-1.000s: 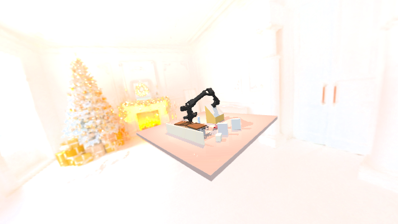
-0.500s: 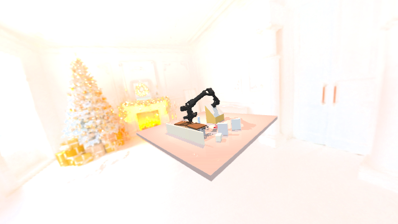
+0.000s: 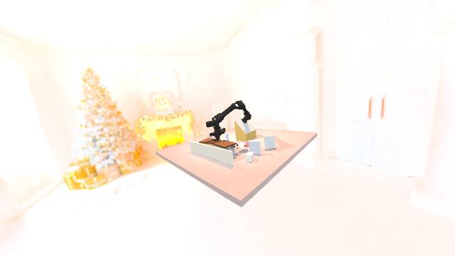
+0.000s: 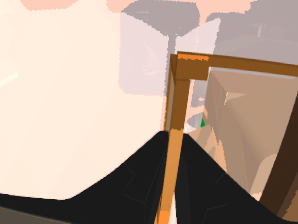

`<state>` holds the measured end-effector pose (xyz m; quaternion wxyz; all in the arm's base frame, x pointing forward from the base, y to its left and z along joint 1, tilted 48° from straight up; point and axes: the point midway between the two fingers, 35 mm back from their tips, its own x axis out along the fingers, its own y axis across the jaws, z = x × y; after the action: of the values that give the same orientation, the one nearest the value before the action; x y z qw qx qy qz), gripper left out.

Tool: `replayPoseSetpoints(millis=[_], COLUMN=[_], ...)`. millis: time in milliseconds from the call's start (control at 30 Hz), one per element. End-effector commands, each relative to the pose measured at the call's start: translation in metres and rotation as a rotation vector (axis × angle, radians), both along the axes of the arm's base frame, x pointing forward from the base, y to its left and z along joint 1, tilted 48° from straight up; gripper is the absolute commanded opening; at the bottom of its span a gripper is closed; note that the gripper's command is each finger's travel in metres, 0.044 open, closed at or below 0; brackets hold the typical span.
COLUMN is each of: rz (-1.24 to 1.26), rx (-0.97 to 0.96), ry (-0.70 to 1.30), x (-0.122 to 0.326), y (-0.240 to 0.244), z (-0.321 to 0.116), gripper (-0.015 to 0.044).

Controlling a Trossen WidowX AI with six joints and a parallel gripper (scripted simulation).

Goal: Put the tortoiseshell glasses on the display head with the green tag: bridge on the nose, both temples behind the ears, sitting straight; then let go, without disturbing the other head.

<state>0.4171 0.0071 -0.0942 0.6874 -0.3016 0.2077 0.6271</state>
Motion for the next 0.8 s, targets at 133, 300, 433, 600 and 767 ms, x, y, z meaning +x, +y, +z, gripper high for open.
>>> replayPoseSetpoints(millis=[133,300,433,600,767], rz=[-0.001,-0.001,-0.001,-0.001,-0.001], rx=[0.003,0.003,0.003,0.003,0.003], ry=[0.001,0.001,0.001,0.001,0.001], x=[0.0003,0.0003,0.0003,0.0003,0.0007], y=[0.0008,0.0008,0.0009,0.0013,0.0036], z=[0.0001,0.0001,0.0,-0.0004,-0.0025], gripper=[0.0,0.0,0.0,0.0,0.0])
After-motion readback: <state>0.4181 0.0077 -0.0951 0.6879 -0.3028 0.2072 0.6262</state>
